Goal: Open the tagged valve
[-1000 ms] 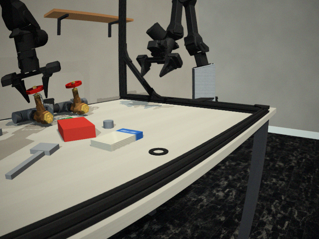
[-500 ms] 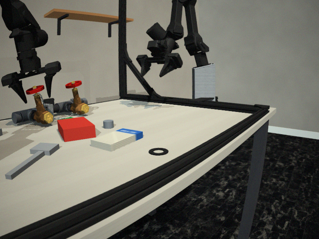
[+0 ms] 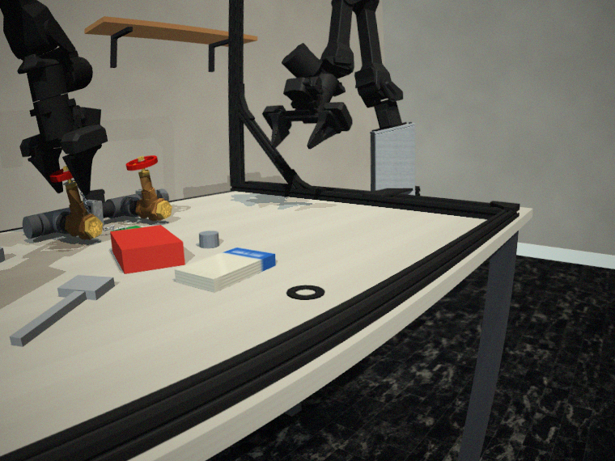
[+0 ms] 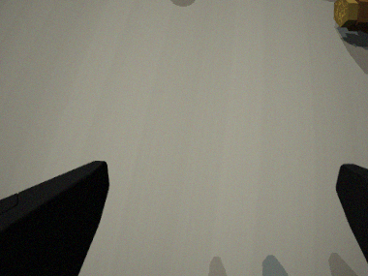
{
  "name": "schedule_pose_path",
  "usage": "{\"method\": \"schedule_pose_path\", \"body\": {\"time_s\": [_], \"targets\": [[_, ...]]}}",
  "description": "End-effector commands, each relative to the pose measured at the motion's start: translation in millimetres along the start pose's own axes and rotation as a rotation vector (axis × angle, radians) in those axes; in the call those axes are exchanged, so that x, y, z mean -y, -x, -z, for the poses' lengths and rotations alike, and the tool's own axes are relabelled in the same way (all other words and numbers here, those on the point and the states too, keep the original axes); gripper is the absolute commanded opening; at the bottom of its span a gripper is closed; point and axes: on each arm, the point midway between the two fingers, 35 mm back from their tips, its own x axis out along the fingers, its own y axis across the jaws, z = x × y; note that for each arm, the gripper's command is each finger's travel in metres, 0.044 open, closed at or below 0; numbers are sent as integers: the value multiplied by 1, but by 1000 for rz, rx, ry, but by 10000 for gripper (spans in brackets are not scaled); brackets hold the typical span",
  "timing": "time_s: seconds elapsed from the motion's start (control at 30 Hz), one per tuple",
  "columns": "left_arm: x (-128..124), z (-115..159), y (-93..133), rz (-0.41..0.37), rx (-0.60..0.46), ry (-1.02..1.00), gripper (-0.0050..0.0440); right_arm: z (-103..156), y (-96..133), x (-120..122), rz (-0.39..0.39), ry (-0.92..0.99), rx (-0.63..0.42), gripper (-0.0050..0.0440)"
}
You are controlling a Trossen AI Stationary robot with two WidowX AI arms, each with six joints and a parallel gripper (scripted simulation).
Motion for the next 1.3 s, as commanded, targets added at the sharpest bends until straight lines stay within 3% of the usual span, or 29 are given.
{"method": "schedule_pose_path", "body": {"time_s": [0.0,0.13,0.43,0.7,0.97,1.07,1.2,1.27], "targets": [[0,0,0,0,0,0,400,0,0,0,0,-219,-1,400],[0,0,0,0,0,0,400,0,0,0,0,-323,-1,400],[0,0,0,0,0,0,400,0,0,0,0,-840,-2,400],[0,0,0,0,0,0,400,0,0,0,0,-851,-2,400],[0,0,0,0,0,0,400,0,0,0,0,-830,0,208],[0,0,0,0,0,0,400,0,0,0,0,-830,0,208],[0,0,0,0,0,0,400,0,0,0,0,-830,0,112],[0,0,0,0,0,0,400,0,0,0,0,-830,0,112]]}}
